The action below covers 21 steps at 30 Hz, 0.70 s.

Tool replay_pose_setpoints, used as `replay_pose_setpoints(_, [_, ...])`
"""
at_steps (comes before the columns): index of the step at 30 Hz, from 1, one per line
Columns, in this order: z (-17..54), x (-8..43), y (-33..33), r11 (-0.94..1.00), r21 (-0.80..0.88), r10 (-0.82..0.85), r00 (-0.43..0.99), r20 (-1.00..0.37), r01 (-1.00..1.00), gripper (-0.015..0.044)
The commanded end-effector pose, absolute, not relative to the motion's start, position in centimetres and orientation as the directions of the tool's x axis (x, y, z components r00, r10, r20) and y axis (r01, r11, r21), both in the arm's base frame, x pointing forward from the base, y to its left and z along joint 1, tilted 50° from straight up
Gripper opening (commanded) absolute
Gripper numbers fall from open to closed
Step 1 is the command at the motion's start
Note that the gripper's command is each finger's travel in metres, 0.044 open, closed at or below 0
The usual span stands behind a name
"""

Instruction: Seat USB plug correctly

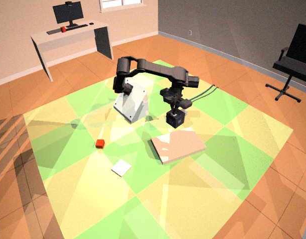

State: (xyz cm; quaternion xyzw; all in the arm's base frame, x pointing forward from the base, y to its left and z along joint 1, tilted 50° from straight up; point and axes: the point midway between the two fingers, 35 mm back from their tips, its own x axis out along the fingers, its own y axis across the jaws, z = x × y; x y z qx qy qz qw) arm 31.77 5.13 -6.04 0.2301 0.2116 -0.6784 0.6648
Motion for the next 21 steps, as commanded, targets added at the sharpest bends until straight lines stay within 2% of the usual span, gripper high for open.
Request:
replay_pose_setpoints(1, [-6.05,31.76,5.13,-0.026,0.019,-0.805,-0.010,-0.593,0.999,0.0095])
replay_pose_setpoints(21, [-5.53,31.76,5.74,-0.026,0.018,-0.804,-0.010,-0.594,0.999,0.0095])
